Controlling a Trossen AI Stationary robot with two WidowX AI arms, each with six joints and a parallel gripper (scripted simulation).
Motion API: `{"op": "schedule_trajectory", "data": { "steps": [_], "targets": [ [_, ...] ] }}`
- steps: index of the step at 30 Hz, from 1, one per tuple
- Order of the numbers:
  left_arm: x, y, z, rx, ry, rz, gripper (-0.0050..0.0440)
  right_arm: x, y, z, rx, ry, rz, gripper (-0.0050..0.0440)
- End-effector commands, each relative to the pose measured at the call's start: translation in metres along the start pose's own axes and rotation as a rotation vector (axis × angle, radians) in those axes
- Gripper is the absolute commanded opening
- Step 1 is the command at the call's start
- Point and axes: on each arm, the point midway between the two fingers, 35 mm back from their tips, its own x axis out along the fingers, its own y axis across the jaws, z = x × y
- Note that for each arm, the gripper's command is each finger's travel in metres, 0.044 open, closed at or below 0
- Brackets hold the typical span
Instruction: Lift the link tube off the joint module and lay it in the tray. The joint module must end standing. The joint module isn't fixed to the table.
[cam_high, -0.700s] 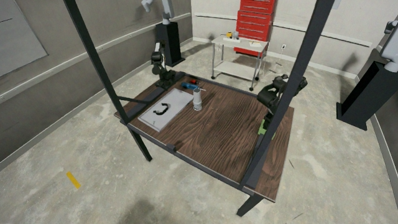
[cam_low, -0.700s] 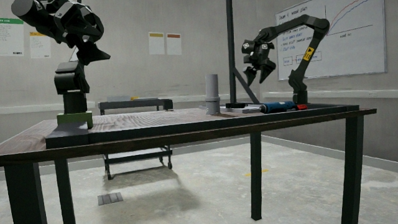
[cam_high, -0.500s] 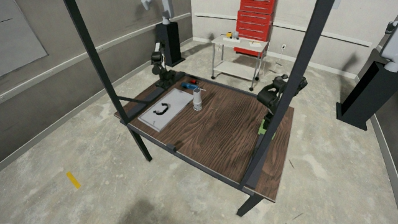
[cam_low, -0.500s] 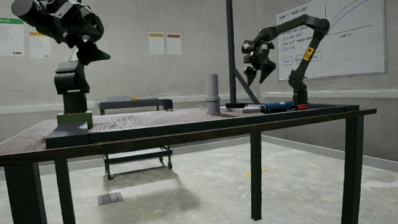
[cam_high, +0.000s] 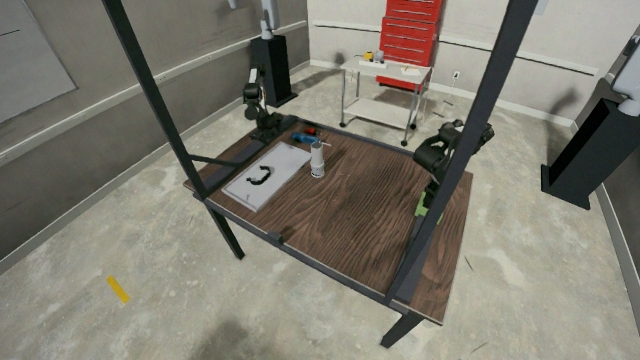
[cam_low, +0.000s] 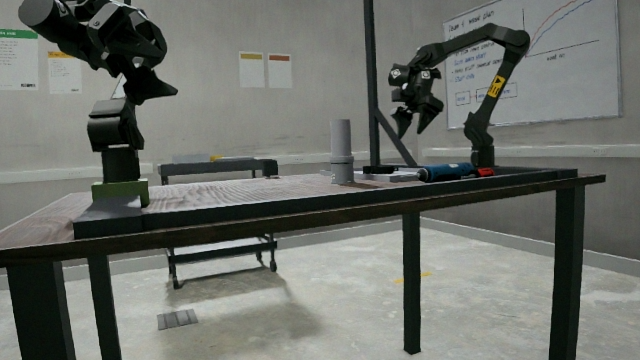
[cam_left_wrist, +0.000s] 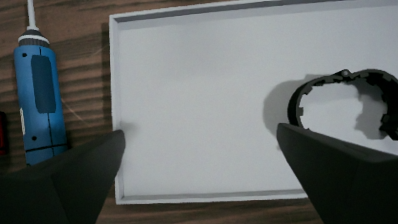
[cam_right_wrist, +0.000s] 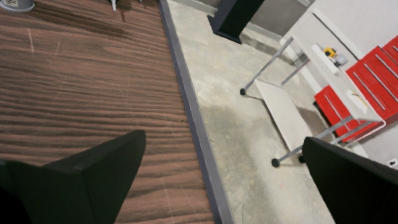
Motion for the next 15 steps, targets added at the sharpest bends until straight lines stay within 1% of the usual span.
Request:
{"op": "schedule_trajectory", "data": {
  "steps": [1, 6, 11, 13, 15],
  "targets": [
    [-0.004, -0.003, 0.008, -0.006, -0.009, -0.018, 0.0440, -0.001, -0.004, 0.005, -0.013, 0.008, 0.010, 0.0440],
    [-0.004, 0.000, 0.029, 0.008, -0.004, -0.033, 0.0440, 0.008, -0.001, 0.018, 0.001, 0.025, 0.104, 0.0440],
    [-0.005, 0.006, 0.069, 0.035, 0.005, -0.061, 0.0440, 0.021, 0.004, 0.043, 0.012, 0.065, 0.236, 0.0440],
    [-0.005, 0.006, 0.069, 0.035, 0.005, -0.061, 0.0440, 0.021, 0.004, 0.043, 0.012, 0.065, 0.236, 0.0440],
    [-0.006, 0.009, 0.087, 0.048, 0.011, -0.074, 0.0440, 0.025, 0.008, 0.055, 0.014, 0.083, 0.283, 0.0440]
  ]
}}
